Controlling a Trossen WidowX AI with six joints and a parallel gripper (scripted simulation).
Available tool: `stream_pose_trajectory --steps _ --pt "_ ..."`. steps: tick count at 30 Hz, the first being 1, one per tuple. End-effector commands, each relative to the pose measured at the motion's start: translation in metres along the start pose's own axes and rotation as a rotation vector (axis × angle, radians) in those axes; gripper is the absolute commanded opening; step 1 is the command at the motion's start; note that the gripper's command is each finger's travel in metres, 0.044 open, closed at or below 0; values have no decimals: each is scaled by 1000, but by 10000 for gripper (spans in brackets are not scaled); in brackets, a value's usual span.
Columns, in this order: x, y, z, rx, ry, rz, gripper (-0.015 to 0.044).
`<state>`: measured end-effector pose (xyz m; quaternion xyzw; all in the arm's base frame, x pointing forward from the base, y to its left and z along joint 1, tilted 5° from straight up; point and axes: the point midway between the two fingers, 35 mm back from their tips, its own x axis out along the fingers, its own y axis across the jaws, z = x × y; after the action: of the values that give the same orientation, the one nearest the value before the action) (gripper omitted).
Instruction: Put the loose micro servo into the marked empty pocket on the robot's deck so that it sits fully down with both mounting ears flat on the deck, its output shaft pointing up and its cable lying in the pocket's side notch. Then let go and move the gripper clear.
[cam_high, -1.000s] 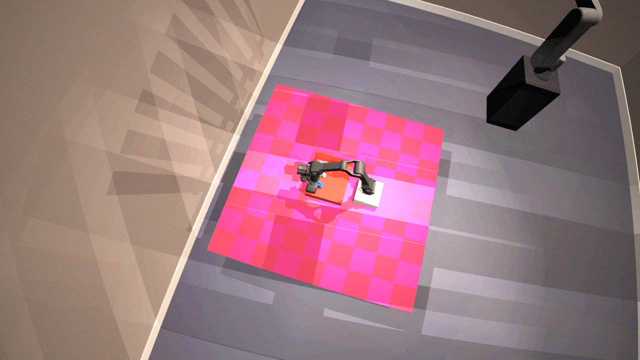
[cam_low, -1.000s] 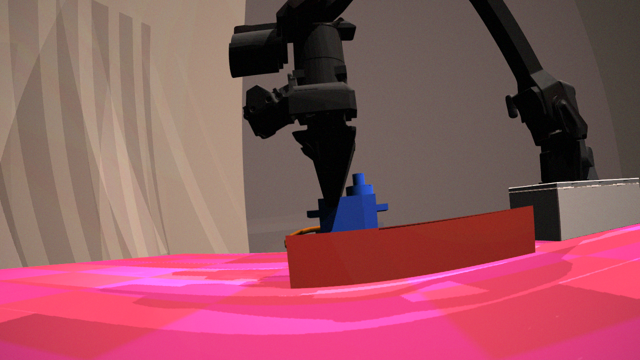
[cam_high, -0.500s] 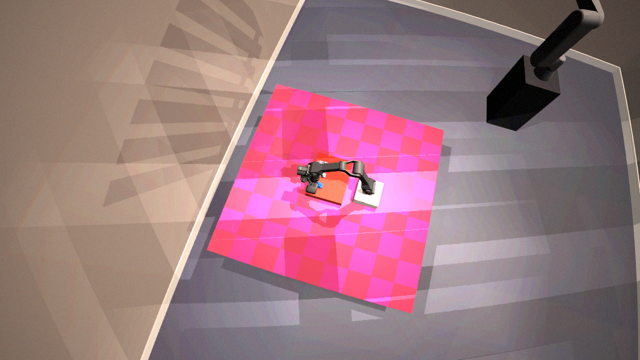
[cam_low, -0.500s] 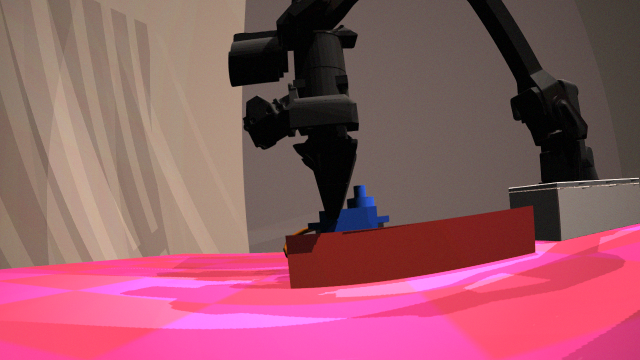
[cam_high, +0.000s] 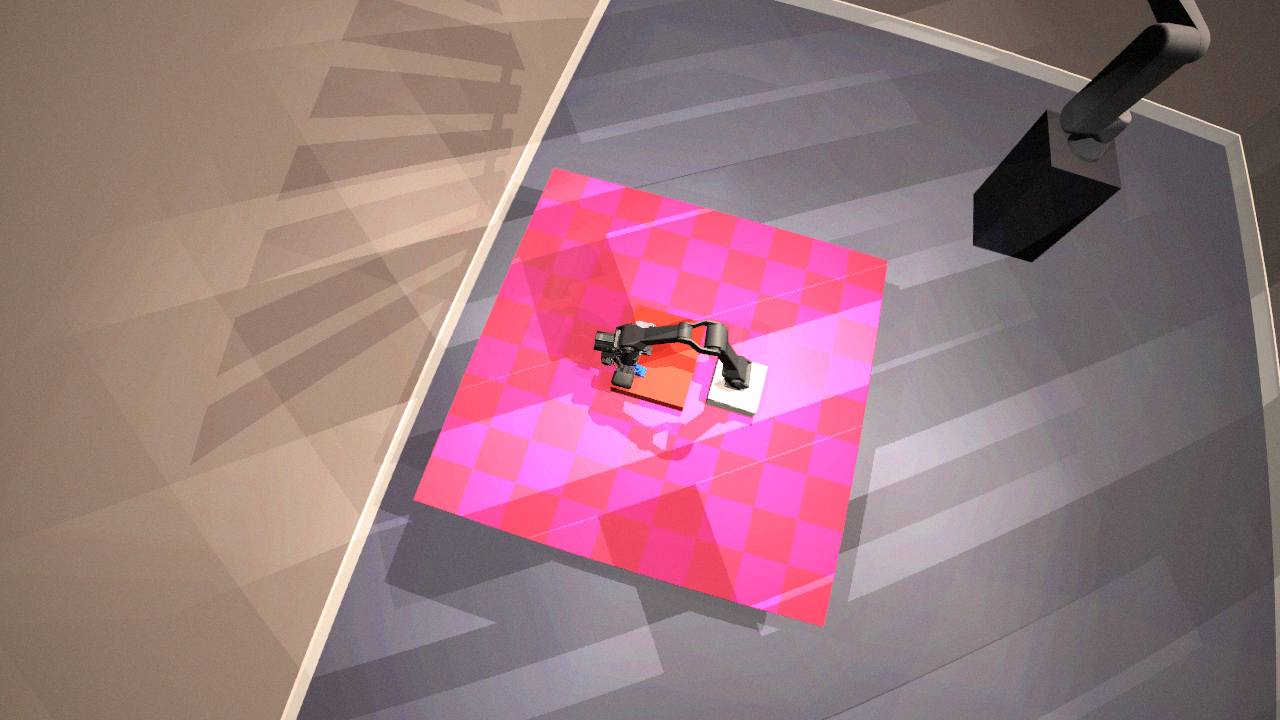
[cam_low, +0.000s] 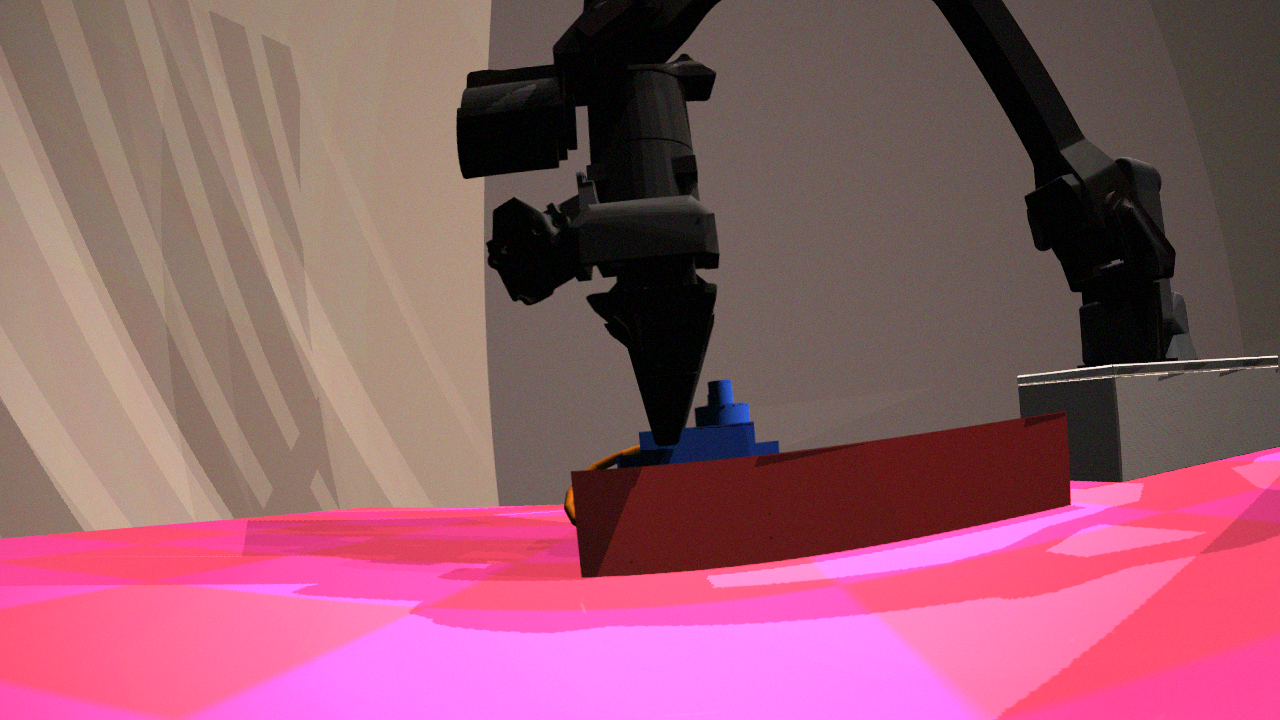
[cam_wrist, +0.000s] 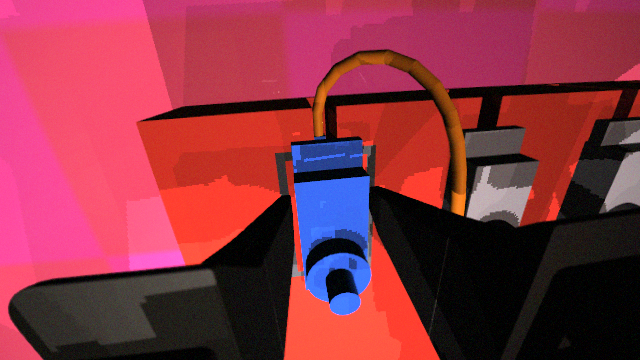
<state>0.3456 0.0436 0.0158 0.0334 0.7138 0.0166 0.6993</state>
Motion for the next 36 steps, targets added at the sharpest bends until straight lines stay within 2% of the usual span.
stream_pose_trajectory --steps 1,3,9,13,19,22,29,36 --pt "-13 0 1 4 -4 0 187" --pt "-31 0 -3 4 -4 -1 187" --pt "-34 -1 -8 4 -3 -1 187" --pt "-45 0 -24 6 0 0 292" --pt "-84 1 -82 5 4 -1 440" --pt "-95 0 -108 5 6 -1 440" --pt "-102 0 -109 4 4 -1 440" --pt "-148 0 -109 -2 -10 0 440"
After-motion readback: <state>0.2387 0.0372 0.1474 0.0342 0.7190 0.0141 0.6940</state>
